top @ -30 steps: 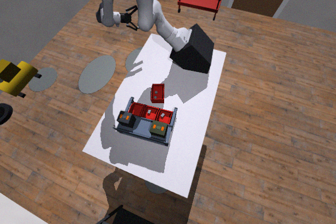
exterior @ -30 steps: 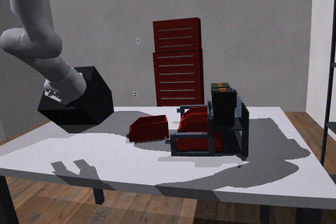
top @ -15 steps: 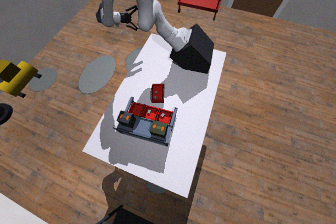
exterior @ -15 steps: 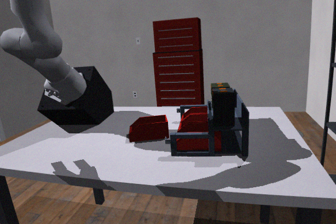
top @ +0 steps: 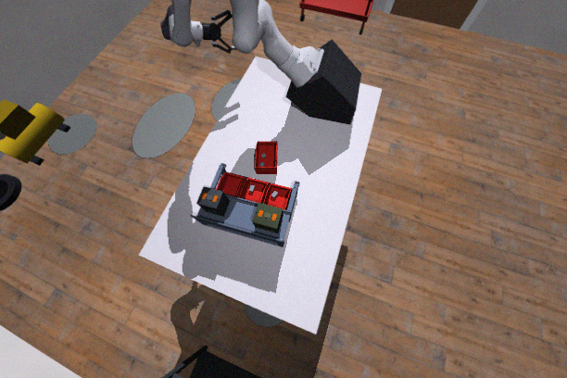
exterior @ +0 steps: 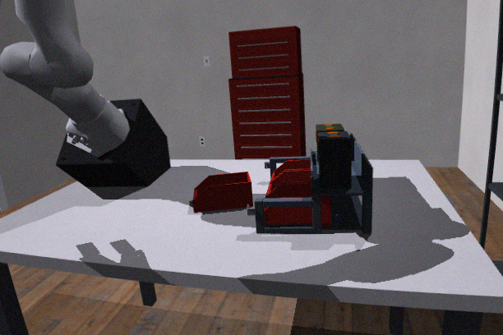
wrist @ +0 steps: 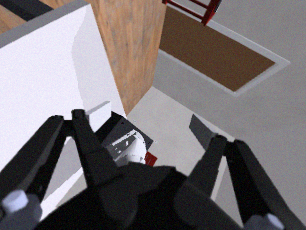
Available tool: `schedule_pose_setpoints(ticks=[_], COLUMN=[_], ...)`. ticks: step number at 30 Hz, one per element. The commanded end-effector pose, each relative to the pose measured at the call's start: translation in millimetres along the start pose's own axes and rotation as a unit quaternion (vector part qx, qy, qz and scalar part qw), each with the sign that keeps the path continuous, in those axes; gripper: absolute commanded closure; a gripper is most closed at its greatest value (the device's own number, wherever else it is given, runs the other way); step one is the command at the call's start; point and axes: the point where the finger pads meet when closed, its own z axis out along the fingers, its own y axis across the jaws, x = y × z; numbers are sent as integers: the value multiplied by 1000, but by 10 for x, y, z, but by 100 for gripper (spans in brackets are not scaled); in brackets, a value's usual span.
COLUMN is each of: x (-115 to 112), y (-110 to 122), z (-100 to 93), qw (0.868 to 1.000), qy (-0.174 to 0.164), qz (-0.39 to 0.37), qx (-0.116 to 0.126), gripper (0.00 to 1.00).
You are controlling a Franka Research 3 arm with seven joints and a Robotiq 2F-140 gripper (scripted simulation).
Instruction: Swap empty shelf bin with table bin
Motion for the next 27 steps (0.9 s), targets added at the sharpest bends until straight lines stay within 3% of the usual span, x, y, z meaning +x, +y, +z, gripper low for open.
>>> schedule_pose_setpoints(ticks=[1, 15, 27], x=[-7, -101, -413], y=[-74, -491, -1199], z=[-54, -359, -910], qw=[1000, 997, 984], qy=[6, 41, 88], qz=[9, 31, 67], qx=[10, 56, 143], gripper=[0, 0, 0])
